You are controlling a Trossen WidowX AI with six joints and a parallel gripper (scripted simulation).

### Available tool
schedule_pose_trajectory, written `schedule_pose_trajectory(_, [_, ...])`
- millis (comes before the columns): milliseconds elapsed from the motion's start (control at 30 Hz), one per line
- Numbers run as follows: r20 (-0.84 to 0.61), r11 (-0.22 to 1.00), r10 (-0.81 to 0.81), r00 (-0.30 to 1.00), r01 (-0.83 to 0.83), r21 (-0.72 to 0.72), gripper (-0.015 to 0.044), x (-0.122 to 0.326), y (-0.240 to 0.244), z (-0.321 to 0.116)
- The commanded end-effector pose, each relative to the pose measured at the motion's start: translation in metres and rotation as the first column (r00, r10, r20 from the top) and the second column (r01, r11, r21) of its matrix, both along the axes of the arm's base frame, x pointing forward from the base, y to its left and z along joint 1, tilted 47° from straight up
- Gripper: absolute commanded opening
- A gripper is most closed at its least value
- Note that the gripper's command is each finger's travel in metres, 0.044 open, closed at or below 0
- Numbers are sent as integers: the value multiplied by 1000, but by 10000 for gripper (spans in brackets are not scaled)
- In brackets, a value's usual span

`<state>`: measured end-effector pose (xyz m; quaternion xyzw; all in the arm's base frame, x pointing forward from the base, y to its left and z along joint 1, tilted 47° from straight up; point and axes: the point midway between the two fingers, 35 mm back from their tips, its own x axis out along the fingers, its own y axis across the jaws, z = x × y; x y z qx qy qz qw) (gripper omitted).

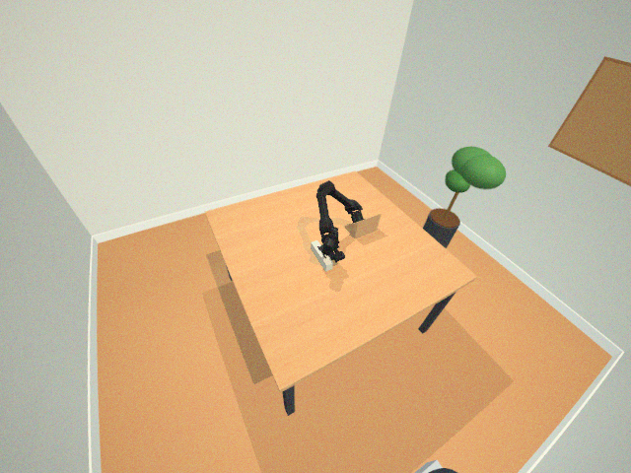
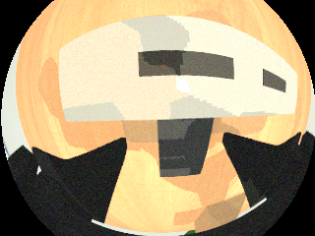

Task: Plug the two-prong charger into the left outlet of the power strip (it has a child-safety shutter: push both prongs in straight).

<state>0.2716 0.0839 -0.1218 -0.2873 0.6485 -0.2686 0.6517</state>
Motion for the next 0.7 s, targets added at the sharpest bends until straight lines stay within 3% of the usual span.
schedule_pose_trajectory(0, [5,1000,0,1000,0,-2,440,-2,-1,0])
schedule_pose_trajectory(667, [4,1000,0,1000,0,0,440,-29,-1,-2])
